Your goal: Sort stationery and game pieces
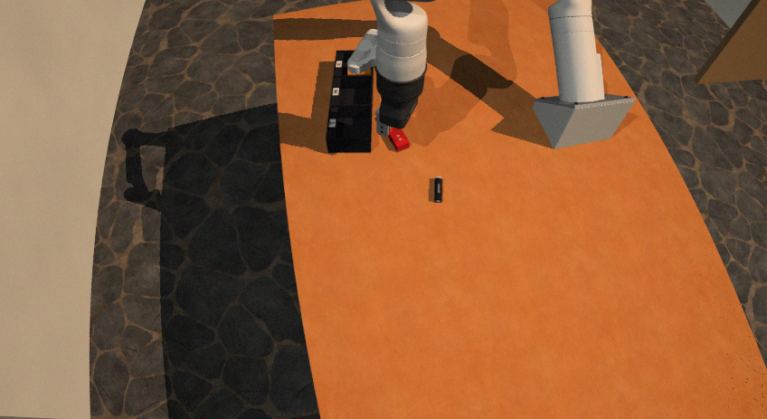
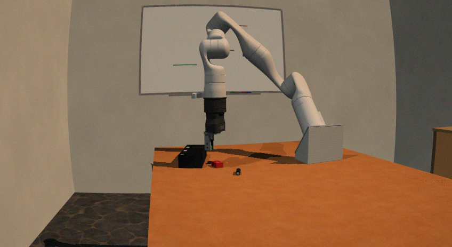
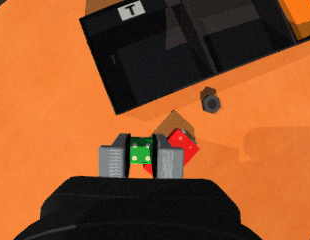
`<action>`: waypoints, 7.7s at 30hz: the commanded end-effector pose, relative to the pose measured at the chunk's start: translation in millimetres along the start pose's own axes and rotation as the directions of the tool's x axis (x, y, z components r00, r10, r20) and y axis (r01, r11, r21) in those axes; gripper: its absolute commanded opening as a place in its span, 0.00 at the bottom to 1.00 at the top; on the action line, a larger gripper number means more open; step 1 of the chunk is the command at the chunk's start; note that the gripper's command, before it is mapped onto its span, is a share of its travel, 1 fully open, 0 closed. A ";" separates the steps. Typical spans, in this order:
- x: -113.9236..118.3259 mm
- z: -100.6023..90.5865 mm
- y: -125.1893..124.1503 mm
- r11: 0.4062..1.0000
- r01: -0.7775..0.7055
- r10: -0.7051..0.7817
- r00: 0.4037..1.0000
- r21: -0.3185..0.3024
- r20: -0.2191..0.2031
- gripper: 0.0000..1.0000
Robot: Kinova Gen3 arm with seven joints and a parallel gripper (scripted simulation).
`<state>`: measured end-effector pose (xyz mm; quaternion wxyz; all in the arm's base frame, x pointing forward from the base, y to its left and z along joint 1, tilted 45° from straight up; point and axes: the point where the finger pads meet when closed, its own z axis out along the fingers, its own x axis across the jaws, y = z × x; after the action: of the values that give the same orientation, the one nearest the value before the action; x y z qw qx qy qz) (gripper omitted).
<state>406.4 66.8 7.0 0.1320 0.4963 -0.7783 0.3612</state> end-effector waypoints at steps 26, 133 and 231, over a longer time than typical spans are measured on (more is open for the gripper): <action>80.9 -2.7 -103.6 0.714 -0.700 0.700 0.714 -0.009 0.004 0.34; 80.8 24.7 -103.1 0.402 -0.916 0.916 0.402 -0.010 0.001 0.64; 82.2 -136.7 -104.0 0.402 -0.916 0.916 0.402 -0.010 0.000 1.00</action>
<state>436.8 79.5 194.1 -0.0866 -0.0100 -0.9248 0.3704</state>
